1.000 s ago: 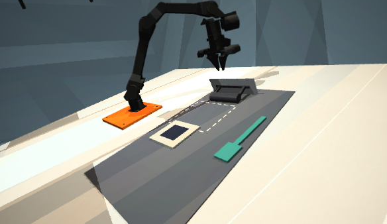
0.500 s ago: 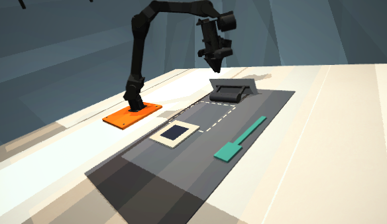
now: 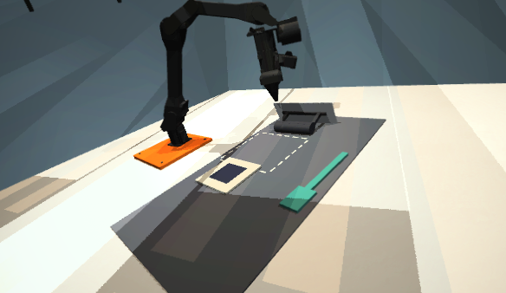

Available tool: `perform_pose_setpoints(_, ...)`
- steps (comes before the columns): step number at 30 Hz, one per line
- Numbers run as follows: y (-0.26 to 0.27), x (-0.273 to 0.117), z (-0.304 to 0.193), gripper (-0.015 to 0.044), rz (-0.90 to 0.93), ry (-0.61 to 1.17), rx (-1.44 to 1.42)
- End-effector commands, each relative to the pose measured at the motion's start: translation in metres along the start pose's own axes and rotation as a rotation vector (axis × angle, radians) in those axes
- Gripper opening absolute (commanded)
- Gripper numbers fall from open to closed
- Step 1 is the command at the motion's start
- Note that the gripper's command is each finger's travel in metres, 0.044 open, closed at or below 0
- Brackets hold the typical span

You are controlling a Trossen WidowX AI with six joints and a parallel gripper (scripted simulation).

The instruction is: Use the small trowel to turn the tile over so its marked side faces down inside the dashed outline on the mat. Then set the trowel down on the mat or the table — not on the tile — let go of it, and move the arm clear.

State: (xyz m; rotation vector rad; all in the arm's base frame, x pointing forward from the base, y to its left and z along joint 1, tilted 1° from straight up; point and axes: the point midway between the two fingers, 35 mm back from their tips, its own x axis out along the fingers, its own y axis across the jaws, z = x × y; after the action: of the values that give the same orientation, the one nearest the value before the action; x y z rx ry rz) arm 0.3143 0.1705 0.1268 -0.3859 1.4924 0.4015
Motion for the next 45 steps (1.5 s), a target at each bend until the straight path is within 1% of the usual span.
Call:
perform_pose_setpoints(1, -0.008, 0.002, -0.01, 0.01, 0.004, 0.003, 0.146)
perform_pose_setpoints(15, -0.033, 0.007, -0.038, 0.01, 0.001, 0.005, 0.601)
perform_pose_setpoints(23, -0.032, 0.008, -0.037, 0.01, 0.001, 0.005, 0.607)
perform_pose_setpoints(45, -0.007, 0.023, -0.019, 0.01, 0.003, 0.004, 0.606)
